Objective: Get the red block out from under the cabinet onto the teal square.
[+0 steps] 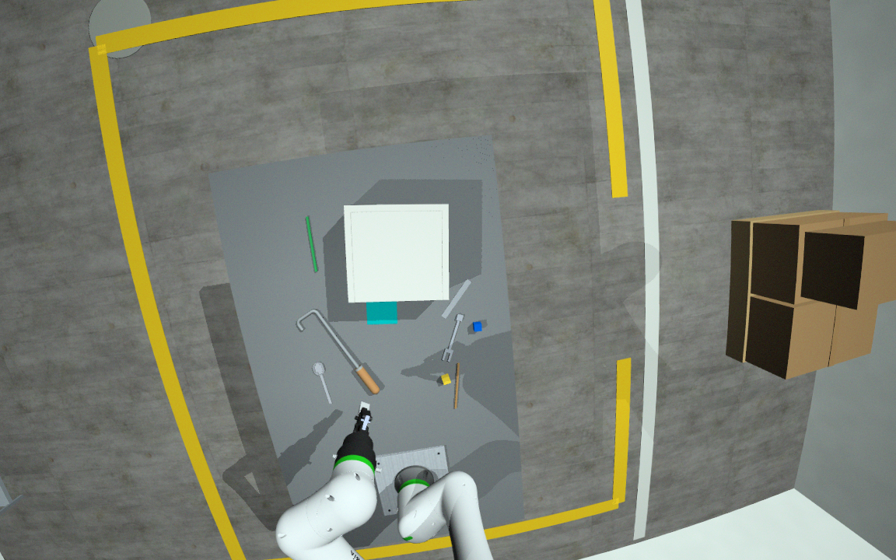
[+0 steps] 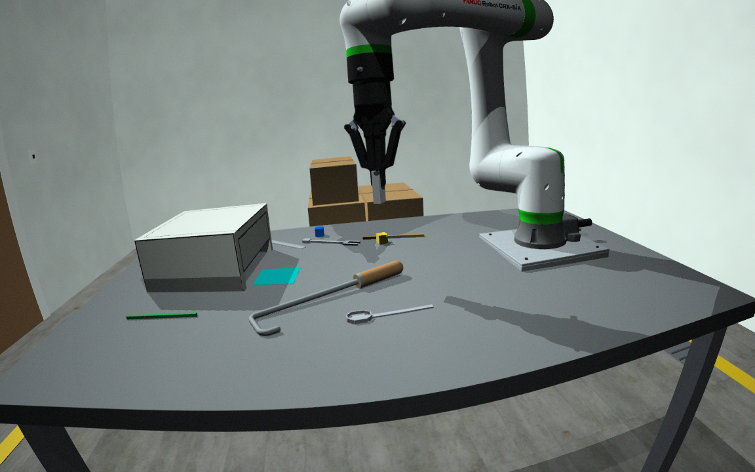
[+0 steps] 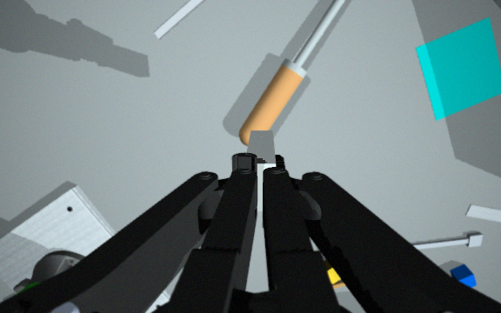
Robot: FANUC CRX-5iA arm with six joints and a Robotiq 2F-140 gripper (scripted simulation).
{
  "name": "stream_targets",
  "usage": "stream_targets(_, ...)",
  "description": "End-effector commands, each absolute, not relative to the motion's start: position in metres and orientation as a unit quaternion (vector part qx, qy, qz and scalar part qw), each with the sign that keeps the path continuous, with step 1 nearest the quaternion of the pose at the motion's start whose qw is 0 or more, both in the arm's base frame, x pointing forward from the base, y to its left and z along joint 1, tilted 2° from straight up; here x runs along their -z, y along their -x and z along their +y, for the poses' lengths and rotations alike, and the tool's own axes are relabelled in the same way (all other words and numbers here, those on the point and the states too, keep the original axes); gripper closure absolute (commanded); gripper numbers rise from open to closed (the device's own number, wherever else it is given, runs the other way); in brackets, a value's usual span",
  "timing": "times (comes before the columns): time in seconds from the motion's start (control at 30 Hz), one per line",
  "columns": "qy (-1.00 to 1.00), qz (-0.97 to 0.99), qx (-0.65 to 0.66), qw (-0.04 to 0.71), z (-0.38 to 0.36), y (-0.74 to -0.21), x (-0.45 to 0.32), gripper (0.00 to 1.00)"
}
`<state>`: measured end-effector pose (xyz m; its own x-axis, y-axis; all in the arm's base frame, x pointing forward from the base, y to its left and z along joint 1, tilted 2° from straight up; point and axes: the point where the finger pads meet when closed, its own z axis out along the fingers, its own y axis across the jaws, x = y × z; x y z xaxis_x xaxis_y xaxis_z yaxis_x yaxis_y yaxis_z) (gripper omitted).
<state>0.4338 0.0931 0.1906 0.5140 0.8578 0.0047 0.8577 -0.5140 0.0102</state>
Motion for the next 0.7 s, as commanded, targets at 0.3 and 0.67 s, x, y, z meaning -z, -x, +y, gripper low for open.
stream_targets(0.3,-0.974,0.227,-0.005,0.015,0.0931,-0.4339,-0.191,1.0)
stream_targets(0.67,-0.974,0.227,-0.005,0.015,0.0931,-0.4339,-0.191,0.66)
